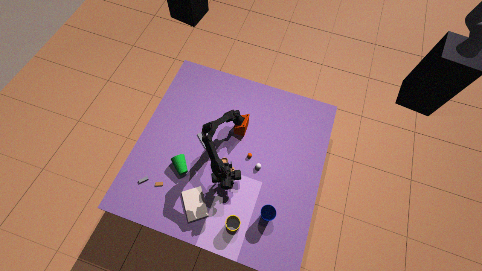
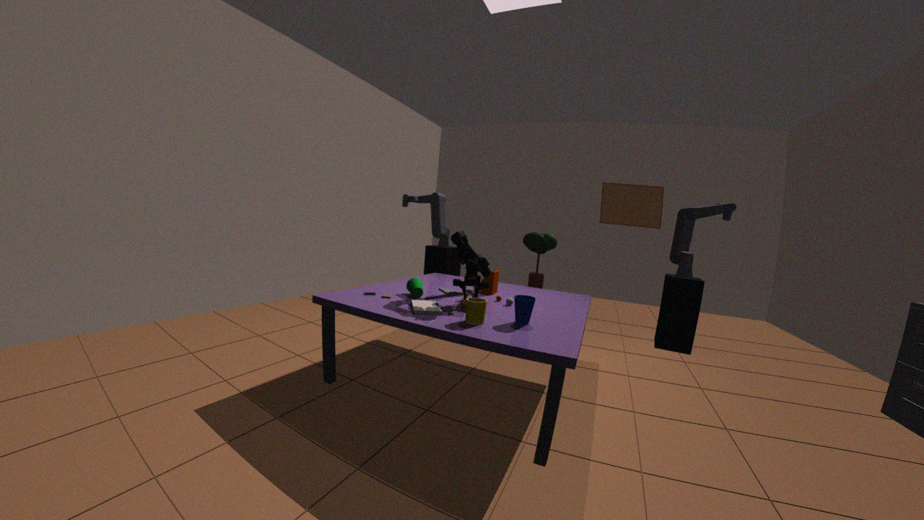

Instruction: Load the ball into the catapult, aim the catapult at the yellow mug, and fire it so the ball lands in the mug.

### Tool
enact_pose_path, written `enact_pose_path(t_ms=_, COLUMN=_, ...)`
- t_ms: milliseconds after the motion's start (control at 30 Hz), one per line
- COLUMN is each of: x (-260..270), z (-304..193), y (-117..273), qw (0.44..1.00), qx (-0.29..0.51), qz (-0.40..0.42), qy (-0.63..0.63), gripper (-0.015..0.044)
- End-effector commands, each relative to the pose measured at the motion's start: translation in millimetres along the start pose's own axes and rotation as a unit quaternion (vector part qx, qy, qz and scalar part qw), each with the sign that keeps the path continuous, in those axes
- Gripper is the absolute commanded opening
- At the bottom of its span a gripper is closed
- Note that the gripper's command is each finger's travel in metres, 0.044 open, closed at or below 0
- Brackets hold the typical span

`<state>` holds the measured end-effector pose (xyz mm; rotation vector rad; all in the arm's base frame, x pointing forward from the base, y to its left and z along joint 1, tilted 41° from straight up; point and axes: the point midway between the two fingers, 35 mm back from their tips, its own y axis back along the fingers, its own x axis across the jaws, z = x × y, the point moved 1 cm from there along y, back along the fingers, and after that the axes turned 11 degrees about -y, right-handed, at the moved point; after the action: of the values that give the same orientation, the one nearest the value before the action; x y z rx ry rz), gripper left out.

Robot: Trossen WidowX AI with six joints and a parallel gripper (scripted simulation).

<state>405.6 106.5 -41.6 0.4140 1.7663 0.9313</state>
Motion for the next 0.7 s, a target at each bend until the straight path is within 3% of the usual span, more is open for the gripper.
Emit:
enact_pose_path(t_ms=0, x=0, z=0, y=1, qw=1.000, qx=-0.001, qz=0.001, qy=-0.001, gripper=0.0263)
enact_pose_path(t_ms=167, x=0, z=1, y=4, qw=1.000, qx=-0.001, qz=0.001, qy=-0.001, gripper=0.0394)
enact_pose_path(t_ms=233, x=0, z=3, y=25, qw=1.000, qx=-0.001, qz=0.002, qy=0.000, gripper=0.0440)
enact_pose_path(t_ms=400, x=1, z=0, y=98, qw=1.000, qx=-0.001, qz=0.002, qy=0.001, gripper=0.0440)
enact_pose_path(t_ms=667, x=2, z=1, y=89, qw=1.000, qx=-0.004, qz=0.000, qy=0.004, gripper=0.0440)
